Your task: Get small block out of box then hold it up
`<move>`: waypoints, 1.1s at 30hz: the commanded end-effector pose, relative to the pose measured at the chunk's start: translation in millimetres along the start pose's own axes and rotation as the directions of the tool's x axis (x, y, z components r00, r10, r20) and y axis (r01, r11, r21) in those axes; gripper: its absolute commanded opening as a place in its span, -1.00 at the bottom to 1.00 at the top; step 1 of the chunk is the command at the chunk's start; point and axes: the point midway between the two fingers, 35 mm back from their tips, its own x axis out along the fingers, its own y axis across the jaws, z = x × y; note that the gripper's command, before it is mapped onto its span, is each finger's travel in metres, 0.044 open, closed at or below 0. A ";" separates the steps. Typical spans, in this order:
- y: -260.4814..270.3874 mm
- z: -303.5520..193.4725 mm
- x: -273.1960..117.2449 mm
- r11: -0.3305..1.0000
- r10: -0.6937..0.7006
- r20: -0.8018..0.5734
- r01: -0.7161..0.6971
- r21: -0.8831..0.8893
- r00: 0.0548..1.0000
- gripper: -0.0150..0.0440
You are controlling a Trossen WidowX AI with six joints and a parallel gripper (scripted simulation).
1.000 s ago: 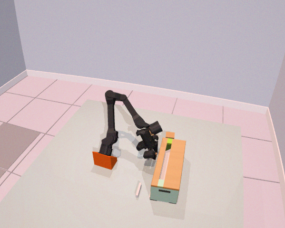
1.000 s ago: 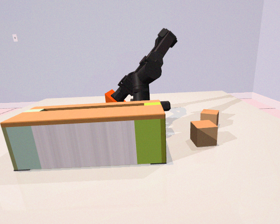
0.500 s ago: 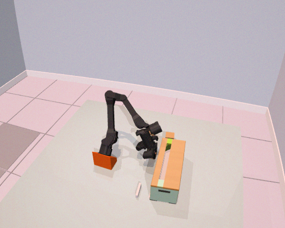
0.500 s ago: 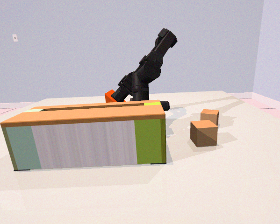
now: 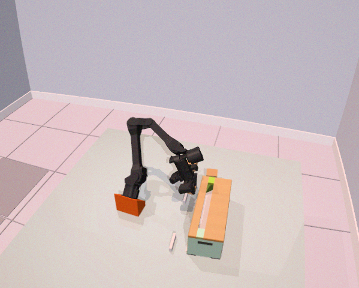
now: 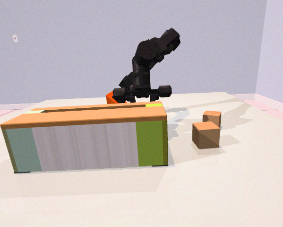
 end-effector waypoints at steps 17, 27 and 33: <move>6.7 2.5 -15.1 0.749 -0.008 0.033 -0.016 0.662 0.999 -0.49; 10.6 3.8 -22.1 0.418 -0.011 0.045 -0.036 0.908 0.999 -0.49; 12.2 4.8 -26.5 0.179 -0.017 0.053 -0.049 0.983 0.998 -0.49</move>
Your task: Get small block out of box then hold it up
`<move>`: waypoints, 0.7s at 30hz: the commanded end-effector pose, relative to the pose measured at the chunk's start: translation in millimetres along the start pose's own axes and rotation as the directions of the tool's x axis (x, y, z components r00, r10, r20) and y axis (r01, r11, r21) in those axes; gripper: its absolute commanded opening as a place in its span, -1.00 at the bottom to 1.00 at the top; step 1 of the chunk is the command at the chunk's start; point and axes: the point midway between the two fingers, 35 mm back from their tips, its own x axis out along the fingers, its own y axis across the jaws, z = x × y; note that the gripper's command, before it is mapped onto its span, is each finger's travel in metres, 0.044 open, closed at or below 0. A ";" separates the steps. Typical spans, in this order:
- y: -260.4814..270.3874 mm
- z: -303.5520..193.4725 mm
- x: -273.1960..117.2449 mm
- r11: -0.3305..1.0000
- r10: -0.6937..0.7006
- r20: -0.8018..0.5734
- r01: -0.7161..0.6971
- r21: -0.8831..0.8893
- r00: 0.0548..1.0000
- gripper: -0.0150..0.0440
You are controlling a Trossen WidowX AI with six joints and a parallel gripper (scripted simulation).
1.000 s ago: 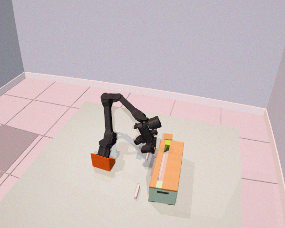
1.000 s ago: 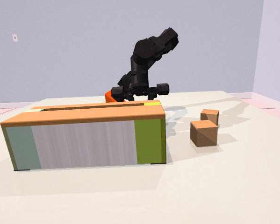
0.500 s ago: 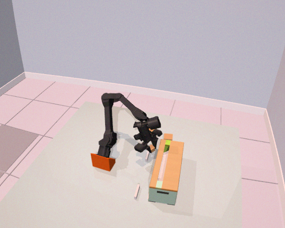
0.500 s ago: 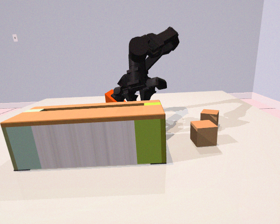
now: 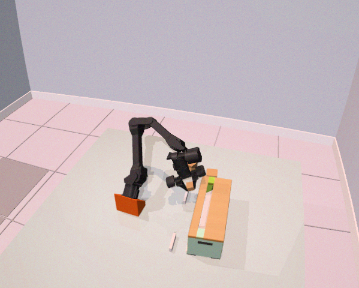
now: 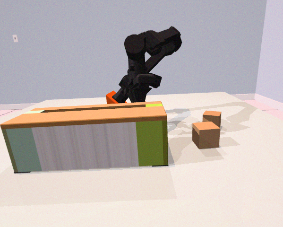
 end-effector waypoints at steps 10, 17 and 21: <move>2.3 -1.2 -10.4 0.843 0.006 0.023 -0.017 0.537 1.000 -0.49; 3.9 -1.8 -15.7 0.650 0.008 0.034 -0.031 0.759 0.999 -0.49; 4.6 -2.0 -18.8 0.513 0.008 0.040 -0.039 0.857 0.999 -0.49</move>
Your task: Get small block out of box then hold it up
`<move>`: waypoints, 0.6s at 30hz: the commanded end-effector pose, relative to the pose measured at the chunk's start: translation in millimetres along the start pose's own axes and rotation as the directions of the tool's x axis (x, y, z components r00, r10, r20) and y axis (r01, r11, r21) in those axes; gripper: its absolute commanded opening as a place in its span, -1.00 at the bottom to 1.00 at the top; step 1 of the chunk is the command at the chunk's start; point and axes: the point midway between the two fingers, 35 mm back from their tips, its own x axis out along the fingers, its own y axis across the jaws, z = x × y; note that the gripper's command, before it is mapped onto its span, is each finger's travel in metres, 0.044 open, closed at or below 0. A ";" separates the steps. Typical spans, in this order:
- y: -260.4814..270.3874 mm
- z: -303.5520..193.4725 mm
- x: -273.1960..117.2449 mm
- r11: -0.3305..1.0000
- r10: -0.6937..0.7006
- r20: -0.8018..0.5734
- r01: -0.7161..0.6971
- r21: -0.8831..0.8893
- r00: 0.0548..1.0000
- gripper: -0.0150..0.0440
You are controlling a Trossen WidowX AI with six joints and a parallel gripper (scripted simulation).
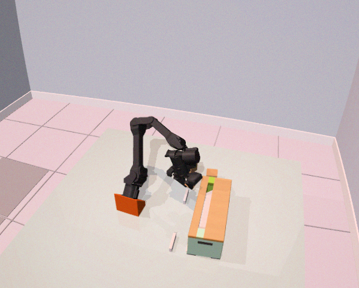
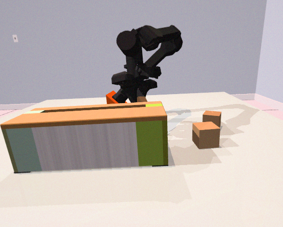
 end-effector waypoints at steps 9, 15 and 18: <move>1.2 -0.2 -10.2 0.864 0.016 0.021 -0.024 0.503 1.000 -0.49; 1.9 -0.7 -15.0 0.710 0.021 0.030 -0.036 0.704 0.999 -0.49; 2.3 -0.8 -17.4 0.615 0.024 0.035 -0.042 0.788 0.999 -0.49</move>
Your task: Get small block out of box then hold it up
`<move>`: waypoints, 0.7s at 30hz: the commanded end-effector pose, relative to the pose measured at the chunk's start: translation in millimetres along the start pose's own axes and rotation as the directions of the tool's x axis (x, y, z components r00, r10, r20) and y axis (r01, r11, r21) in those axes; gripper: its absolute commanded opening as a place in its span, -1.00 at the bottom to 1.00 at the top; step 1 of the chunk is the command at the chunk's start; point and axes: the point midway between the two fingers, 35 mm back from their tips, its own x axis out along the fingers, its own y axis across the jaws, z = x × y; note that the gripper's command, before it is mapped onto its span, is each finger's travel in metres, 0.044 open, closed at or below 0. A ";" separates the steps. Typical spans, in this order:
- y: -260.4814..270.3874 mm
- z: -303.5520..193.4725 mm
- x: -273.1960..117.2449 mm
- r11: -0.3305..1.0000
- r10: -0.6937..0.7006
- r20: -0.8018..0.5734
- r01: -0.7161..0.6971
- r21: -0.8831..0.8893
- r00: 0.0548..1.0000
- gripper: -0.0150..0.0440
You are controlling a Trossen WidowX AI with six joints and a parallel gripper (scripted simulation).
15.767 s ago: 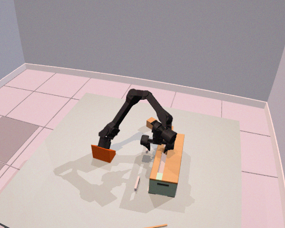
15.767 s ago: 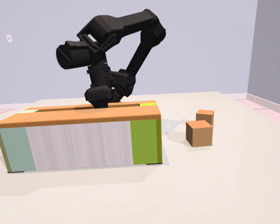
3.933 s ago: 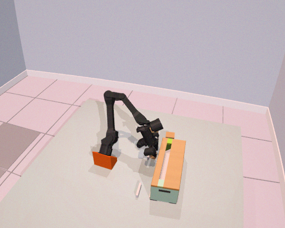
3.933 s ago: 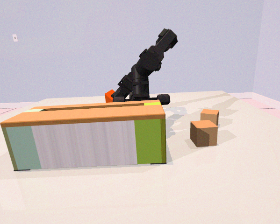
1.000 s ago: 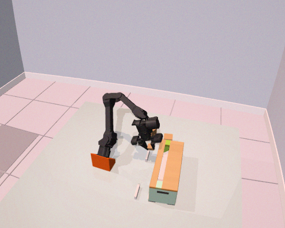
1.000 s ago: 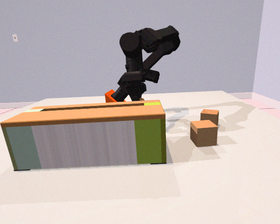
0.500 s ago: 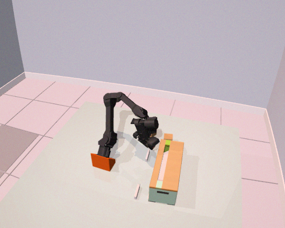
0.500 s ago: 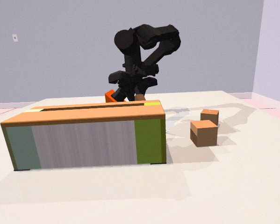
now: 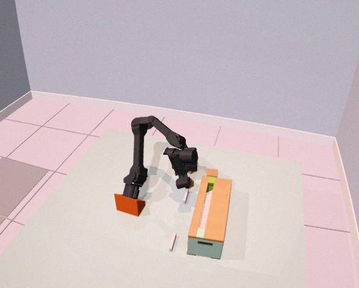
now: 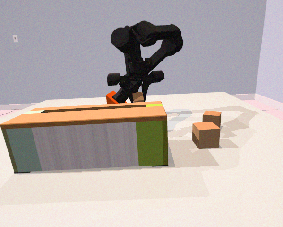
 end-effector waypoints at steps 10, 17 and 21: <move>2.2 0.1 -11.4 0.841 0.029 0.016 -0.033 0.540 0.999 -0.49; 3.3 -0.2 -17.2 0.646 0.042 0.024 -0.046 0.762 0.999 -0.49; 4.0 -0.2 -20.5 0.508 0.049 0.030 -0.051 0.860 0.998 -0.49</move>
